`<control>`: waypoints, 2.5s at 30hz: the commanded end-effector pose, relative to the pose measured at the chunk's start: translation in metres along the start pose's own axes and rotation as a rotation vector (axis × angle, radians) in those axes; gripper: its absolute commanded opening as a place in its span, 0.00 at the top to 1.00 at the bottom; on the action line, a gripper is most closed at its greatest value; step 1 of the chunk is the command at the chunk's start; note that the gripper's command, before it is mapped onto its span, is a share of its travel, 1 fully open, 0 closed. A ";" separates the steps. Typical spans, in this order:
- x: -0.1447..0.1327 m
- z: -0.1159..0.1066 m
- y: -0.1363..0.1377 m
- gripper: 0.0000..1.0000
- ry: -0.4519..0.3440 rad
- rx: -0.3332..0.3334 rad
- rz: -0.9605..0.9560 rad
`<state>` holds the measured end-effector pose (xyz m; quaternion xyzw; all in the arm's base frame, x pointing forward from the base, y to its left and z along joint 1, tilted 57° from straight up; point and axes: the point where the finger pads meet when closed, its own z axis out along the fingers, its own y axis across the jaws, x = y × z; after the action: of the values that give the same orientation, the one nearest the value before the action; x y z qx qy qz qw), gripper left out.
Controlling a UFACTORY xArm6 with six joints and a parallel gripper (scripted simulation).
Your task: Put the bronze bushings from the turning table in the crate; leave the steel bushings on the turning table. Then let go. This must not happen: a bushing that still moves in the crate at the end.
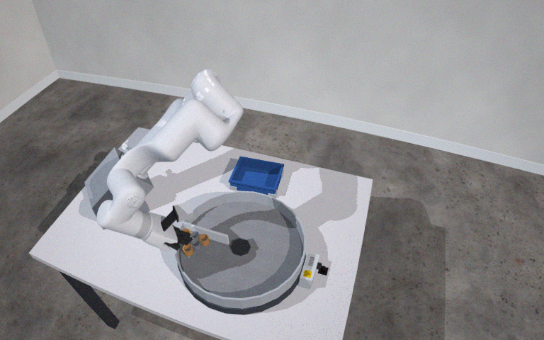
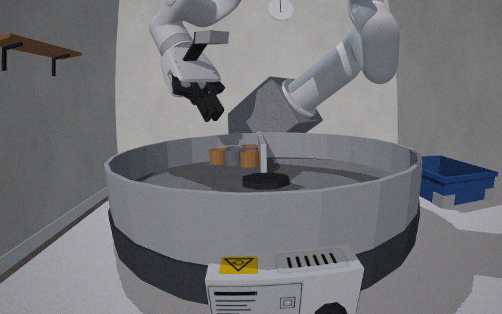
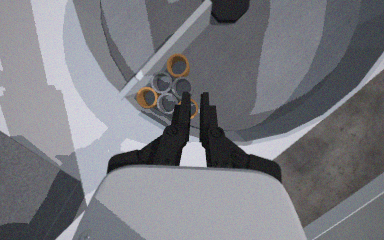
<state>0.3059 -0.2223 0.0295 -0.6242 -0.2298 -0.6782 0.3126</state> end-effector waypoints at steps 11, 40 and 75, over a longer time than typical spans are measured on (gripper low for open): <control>-0.014 0.017 0.001 0.89 -0.001 -0.001 -0.003; -0.026 0.031 0.001 0.89 -0.001 -0.001 -0.003; -0.036 0.043 0.001 0.89 -0.001 -0.001 -0.003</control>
<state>0.3368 -0.1871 -0.0013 -0.6242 -0.2298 -0.6780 0.3128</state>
